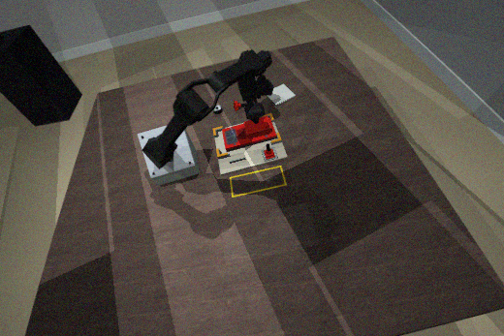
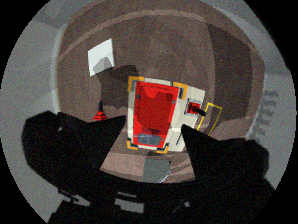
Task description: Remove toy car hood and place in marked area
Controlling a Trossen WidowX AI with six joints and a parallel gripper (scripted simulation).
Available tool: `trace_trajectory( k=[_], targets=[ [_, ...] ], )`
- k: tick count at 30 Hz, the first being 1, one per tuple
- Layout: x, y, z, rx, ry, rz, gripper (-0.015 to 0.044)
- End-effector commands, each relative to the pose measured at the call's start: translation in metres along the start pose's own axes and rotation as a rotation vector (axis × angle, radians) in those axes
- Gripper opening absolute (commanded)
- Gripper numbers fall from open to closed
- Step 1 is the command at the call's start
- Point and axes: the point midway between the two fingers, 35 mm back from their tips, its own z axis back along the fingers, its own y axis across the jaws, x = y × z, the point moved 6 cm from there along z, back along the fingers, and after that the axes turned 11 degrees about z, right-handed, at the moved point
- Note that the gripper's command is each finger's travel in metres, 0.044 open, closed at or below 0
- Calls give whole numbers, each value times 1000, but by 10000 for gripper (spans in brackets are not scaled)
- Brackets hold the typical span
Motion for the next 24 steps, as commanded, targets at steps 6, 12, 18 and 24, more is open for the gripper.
trace_trajectory(
  k=[6, 12, 18, 24],
  targets=[
    [2, -1, -2, -8, 0, 6, 440],
    [2, -1, -6, -8, 0, 6, 440],
    [3, -1, -9, -8, 0, 6, 440],
    [3, -1, -13, -8, 0, 6, 440]
  ],
)
